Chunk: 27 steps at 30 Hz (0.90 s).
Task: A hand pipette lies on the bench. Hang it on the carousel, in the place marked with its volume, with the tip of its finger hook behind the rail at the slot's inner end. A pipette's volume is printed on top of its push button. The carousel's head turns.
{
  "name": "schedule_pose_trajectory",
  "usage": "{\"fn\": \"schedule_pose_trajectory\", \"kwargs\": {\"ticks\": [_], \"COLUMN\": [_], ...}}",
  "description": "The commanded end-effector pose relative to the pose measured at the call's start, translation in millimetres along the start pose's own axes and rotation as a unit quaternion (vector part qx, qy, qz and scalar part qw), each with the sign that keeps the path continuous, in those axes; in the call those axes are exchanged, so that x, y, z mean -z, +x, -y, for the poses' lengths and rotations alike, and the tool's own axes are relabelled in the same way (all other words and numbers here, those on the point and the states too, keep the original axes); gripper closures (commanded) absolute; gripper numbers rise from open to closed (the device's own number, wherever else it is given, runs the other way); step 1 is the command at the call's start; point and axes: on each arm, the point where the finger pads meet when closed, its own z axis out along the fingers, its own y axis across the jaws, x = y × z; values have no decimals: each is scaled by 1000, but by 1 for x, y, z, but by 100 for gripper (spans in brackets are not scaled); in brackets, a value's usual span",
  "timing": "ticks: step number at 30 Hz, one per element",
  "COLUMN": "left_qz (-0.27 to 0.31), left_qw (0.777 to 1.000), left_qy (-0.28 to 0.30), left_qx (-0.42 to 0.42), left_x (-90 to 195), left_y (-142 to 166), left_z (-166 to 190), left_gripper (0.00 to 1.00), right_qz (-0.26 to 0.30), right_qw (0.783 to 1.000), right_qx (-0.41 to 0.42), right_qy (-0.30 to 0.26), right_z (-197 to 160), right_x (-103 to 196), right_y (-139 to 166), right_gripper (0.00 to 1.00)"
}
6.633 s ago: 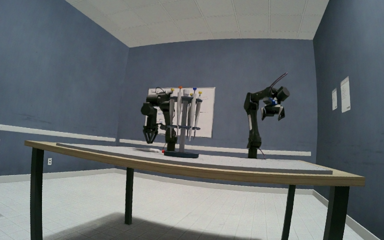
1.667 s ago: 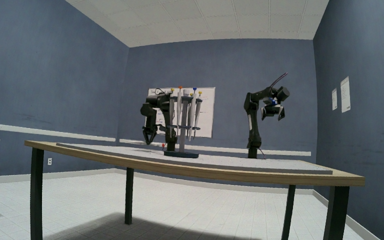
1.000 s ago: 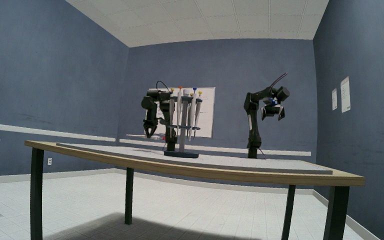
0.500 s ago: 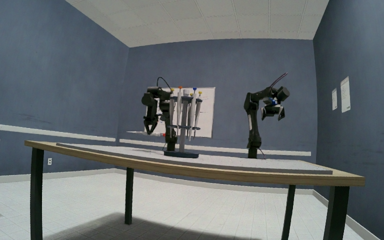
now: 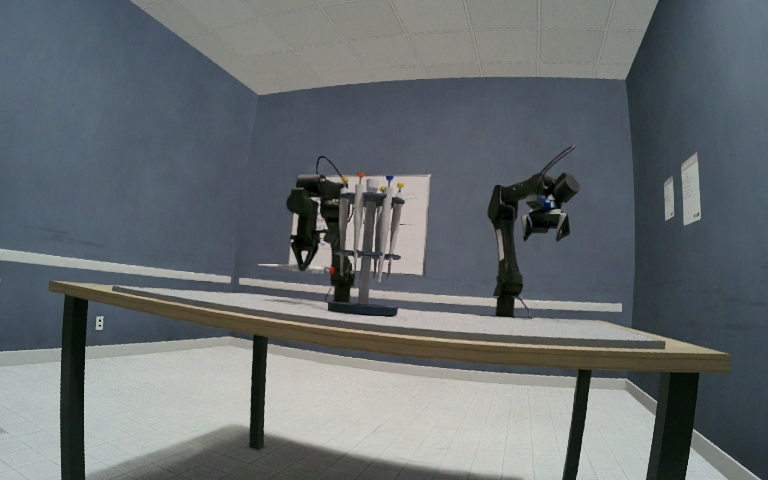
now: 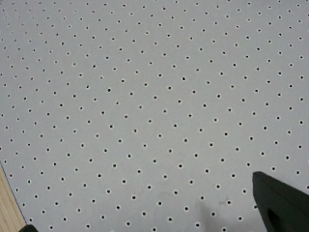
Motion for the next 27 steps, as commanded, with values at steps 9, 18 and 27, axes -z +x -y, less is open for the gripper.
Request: {"fn": "schedule_pose_trajectory", "kwargs": {"ticks": [9,18,27], "left_qz": [16,16,16], "left_qw": [1000,1000,1000], "left_qy": [-5,-5,-5], "left_qx": [-12,-12,-12], "left_x": [5,5,5], "left_y": [-9,-9,-9], "left_z": [-2,-2,-2], "left_gripper": [0,0,0], "right_qz": [-1,0,0], "right_qw": [1000,1000,1000], "right_qx": [1,1,1], "right_qy": [24,23,23], "right_z": [-25,-52,-73], "right_x": [14,15,15], "right_y": [-18,-30,-40], "right_gripper": [88,88,88]}}
